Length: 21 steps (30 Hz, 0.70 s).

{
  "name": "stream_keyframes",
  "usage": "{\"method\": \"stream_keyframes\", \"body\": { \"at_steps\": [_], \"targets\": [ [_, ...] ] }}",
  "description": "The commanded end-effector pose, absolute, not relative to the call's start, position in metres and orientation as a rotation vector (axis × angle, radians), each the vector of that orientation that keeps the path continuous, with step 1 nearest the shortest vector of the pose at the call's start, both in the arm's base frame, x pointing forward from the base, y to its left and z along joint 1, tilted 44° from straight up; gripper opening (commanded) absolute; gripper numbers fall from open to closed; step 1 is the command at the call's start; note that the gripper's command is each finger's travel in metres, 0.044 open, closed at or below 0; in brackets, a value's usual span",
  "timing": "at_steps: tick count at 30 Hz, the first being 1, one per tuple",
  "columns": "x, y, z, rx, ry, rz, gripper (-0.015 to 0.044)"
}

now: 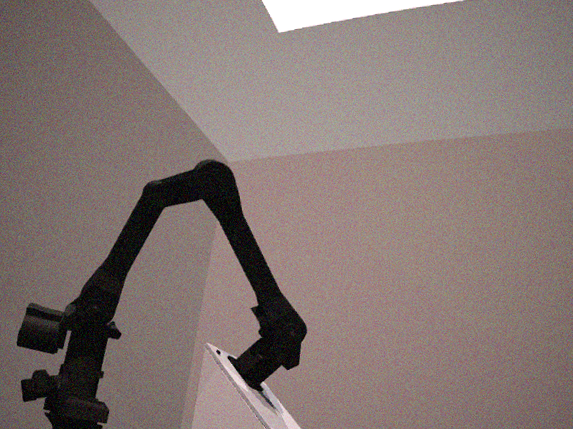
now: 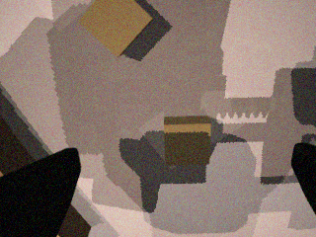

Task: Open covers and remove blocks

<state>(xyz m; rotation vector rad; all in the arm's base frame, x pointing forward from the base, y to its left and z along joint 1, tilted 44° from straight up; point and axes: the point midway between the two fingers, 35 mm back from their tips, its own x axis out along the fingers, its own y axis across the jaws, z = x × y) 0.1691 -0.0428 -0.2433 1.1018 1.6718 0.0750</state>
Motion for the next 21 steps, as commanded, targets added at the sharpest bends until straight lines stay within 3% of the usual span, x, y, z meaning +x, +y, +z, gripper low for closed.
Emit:
{"method": "stream_keyframes", "body": {
  "at_steps": [1,21],
  "targets": [
    [0.171,-0.055,-0.234,1.092,1.669,0.073,0.044],
    [0.177,-0.107,-0.193,1.081,1.653,0.007,0.044]
  ]
}}
